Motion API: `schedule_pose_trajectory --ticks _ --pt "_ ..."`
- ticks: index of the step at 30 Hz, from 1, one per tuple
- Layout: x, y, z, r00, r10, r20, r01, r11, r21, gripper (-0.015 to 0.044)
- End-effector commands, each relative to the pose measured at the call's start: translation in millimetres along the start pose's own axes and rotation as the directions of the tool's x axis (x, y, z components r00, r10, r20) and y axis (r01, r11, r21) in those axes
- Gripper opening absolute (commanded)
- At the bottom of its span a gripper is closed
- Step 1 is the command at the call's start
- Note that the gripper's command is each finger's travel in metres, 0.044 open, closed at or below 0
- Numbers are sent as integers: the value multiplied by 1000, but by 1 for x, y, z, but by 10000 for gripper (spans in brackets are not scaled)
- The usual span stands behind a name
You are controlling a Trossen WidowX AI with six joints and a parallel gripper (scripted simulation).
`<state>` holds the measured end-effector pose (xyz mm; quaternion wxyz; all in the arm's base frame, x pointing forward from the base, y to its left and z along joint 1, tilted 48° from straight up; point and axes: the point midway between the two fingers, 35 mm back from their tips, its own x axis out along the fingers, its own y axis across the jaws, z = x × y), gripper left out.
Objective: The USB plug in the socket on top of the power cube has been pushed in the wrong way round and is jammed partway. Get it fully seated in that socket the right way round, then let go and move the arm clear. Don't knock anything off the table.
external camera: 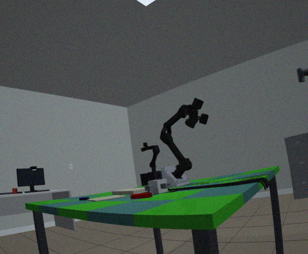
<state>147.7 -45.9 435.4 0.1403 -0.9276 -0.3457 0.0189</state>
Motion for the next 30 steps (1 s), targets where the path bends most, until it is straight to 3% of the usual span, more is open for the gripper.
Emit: schedule_pose_trajectory --ticks 1,8,14,23,30 --pt "0 -2 0 1000 1 3 -1 1000 -4 426" --pt "24 -82 25 981 75 177 -58 993 -103 440" --pt "76 -113 75 883 213 418 -188 977 -101 440" --pt "149 -81 163 539 321 778 -544 838 31 440" --pt "177 -17 224 254 159 954 -861 486 148 440"
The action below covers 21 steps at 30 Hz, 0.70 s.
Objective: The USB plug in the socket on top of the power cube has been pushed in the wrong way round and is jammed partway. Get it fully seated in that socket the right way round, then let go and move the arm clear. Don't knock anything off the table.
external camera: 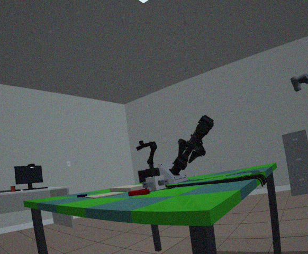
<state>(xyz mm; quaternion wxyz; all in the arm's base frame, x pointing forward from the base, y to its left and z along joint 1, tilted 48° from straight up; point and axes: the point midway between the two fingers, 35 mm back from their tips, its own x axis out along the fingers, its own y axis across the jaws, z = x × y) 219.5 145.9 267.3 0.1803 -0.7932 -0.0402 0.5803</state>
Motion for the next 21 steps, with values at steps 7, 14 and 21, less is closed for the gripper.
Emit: schedule_pose_trajectory --ticks 7,14,21 --pt "84 70 -48 915 -68 399 -223 738 637 440" --pt "119 120 -80 778 -430 457 -379 259 888 440" --pt "119 120 -81 775 -440 454 -383 246 890 440"
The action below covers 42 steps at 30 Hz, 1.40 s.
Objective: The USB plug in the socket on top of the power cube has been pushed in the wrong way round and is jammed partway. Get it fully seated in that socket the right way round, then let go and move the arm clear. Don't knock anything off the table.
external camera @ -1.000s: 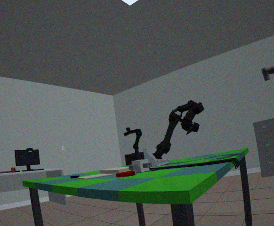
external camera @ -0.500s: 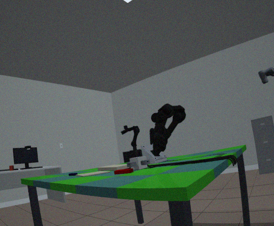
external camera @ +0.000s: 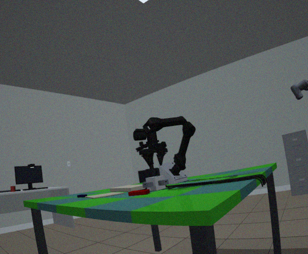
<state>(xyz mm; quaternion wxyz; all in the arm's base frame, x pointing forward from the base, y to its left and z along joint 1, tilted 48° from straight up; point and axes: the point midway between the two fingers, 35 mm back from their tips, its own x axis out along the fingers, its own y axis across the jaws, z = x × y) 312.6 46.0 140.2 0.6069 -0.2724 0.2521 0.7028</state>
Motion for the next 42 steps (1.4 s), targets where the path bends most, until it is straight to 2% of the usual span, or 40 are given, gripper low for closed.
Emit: schedule_pose_trajectory --ticks 1,41,42 --pt "0 -3 1 1000 -6 20 6 1000 17 440" --pt "30 -4 2 1000 -6 21 6 1000 17 440" --pt "28 -5 2 1000 -9 16 8 1000 11 414"
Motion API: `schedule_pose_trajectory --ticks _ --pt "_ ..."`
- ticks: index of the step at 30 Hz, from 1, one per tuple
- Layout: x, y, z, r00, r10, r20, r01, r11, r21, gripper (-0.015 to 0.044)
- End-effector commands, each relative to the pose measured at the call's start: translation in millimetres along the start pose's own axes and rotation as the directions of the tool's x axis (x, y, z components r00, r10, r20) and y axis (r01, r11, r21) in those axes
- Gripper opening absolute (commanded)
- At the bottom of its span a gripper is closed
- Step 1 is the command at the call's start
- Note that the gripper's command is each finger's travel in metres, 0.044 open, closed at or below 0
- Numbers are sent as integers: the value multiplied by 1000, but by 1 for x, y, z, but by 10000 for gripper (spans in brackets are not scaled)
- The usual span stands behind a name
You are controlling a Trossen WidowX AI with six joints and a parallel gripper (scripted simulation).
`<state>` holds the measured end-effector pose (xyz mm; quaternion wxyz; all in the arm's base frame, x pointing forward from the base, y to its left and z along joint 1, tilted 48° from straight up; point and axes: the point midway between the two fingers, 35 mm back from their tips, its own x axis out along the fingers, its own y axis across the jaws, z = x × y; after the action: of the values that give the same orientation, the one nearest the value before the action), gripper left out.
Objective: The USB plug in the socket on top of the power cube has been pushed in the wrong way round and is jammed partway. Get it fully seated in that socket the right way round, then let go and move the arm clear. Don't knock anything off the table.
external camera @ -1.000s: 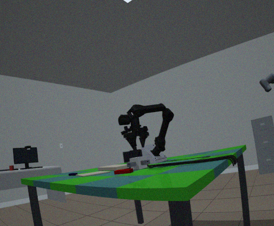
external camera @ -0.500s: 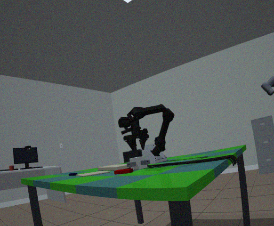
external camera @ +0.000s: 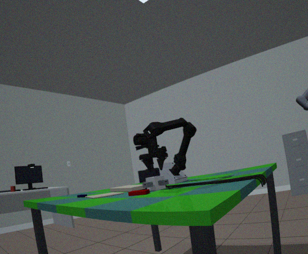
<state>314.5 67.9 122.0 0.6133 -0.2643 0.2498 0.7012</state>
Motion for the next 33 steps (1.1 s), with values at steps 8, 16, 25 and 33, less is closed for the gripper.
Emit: schedule_pose_trajectory --ticks 8,16,25,33 --pt "0 0 0 1000 0 0 0 1000 0 204" --pt "0 0 0 1000 0 0 0 1000 0 13" --pt "0 0 0 1000 0 0 0 1000 0 0" --pt "0 0 0 1000 0 0 0 1000 0 0"
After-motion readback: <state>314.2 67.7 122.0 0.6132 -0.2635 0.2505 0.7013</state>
